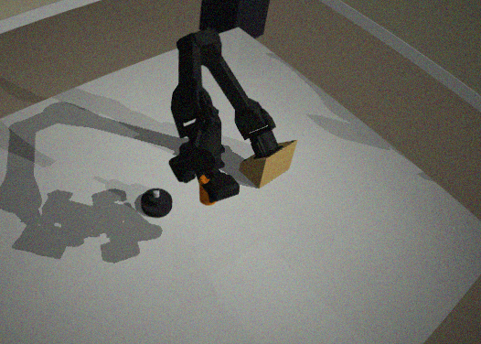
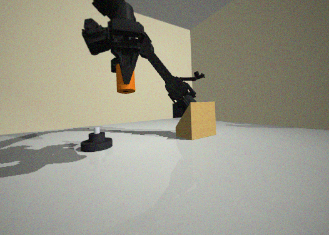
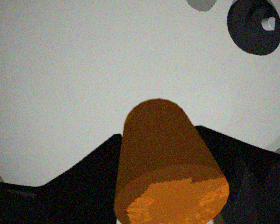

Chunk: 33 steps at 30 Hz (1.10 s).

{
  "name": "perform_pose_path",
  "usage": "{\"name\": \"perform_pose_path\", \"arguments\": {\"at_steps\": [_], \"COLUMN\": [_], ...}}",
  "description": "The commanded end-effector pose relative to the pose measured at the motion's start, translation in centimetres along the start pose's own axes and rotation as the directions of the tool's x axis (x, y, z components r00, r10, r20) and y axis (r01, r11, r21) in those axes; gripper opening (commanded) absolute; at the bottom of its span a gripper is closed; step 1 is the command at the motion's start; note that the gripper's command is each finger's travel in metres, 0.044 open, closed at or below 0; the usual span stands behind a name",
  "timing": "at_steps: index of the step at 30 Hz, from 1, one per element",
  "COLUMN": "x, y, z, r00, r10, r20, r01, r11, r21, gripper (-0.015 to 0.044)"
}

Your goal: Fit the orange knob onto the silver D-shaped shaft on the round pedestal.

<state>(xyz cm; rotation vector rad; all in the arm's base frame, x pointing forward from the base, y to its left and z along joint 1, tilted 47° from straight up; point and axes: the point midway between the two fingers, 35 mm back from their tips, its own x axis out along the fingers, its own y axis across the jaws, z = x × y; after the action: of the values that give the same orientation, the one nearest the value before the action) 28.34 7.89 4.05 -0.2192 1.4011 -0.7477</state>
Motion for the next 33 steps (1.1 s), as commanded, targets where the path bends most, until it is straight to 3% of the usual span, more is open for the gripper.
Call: {"name": "perform_pose_path", "arguments": {"at_steps": [1, 17, 31, 32, 33], "x": [-0.8, -4.0, -6.8, -6.0, -6.0], "y": [0.2, 1.4, 2.5, 2.3, 2.3], "z": [-0.1, -0.3, -0.5, -0.4, -0.4], "r00": [0.996, 0.911, 0.734, 0.786, 0.786], "r10": [0.085, 0.413, 0.679, 0.619, 0.619], "r20": [-0.001, -0.004, -0.005, -0.008, -0.008], "r01": [-0.085, -0.413, -0.679, -0.619, -0.619], "r11": [0.996, 0.911, 0.734, 0.786, 0.786], "r21": [-0.005, -0.005, -0.005, 0.003, 0.003], "gripper": [0.0, 0.0, 0.0, 0.0, 0.0]}}
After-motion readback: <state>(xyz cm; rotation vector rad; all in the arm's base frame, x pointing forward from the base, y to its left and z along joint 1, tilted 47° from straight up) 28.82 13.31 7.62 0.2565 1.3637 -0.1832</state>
